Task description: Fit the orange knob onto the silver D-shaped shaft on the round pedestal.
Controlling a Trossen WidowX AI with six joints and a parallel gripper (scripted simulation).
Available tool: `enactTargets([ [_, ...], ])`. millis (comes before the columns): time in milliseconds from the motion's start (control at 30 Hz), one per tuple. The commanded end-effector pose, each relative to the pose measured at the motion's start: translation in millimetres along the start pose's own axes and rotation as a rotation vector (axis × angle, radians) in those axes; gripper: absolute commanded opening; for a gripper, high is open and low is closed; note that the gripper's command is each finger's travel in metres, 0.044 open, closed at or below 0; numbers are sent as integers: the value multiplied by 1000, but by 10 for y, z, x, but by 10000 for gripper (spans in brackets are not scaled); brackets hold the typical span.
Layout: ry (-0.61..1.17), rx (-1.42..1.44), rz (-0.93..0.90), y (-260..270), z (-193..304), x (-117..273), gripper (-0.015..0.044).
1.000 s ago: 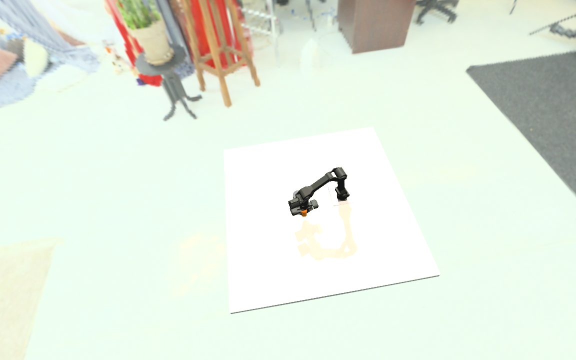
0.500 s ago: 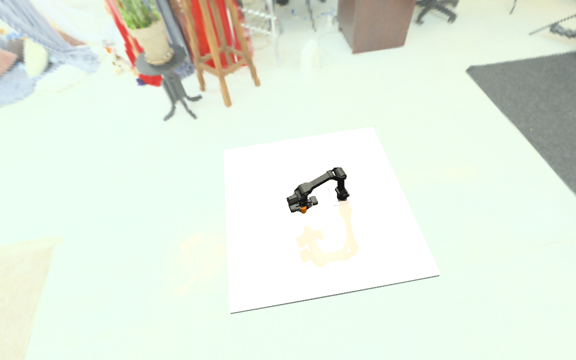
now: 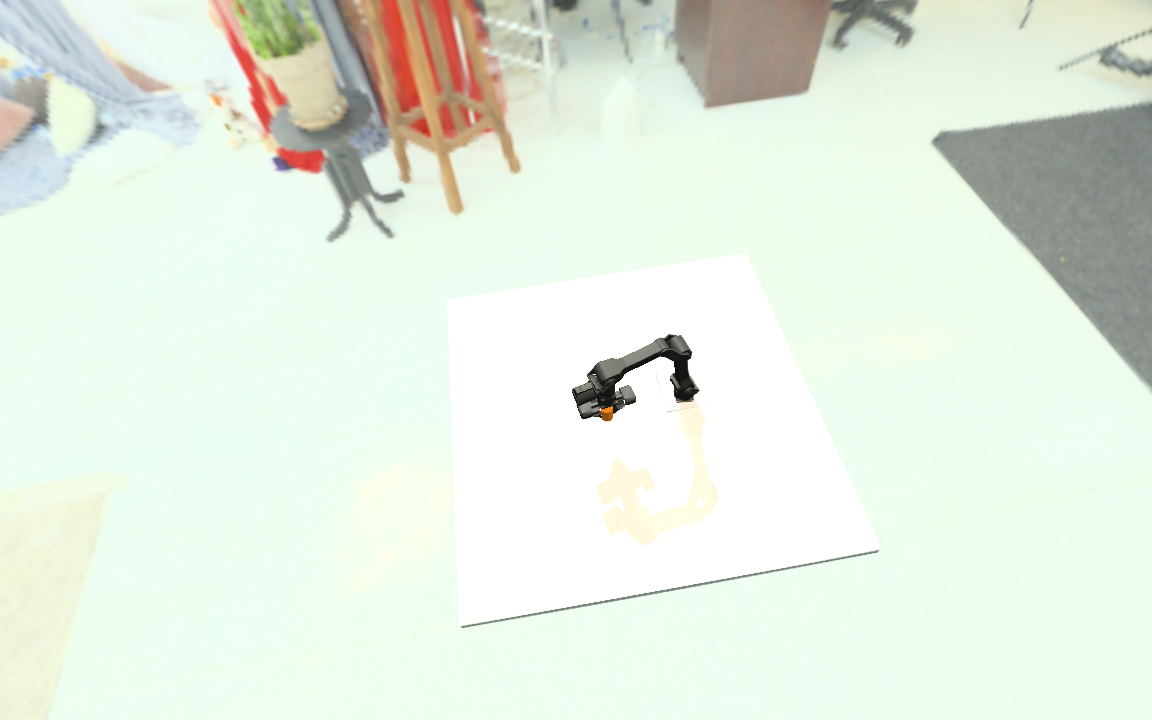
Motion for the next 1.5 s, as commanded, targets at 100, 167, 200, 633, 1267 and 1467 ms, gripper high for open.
enactTargets([
  [100,-7,1,-3,-4,-171,-11,0],
  [167,-7,1,-3,-9,-234,-29,0],
  [200,-8,1,-3,-12,-266,-37,0],
  [633,-12,1,-2,-84,-672,-152,0],
  [1267,-16,1,0,-291,-1239,-320,0],
  [1467,-17,1,0,-379,-1408,-374,0],
])
Point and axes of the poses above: the point midway between the two fingers, 35 mm back from their tips, its own x axis back along the fingers, its own y axis across the jaws, z = x × y, the point moved 2 cm from there along x, back along the fingers, and after that the axes turned 11 degrees about x, right-handed, at the moved point
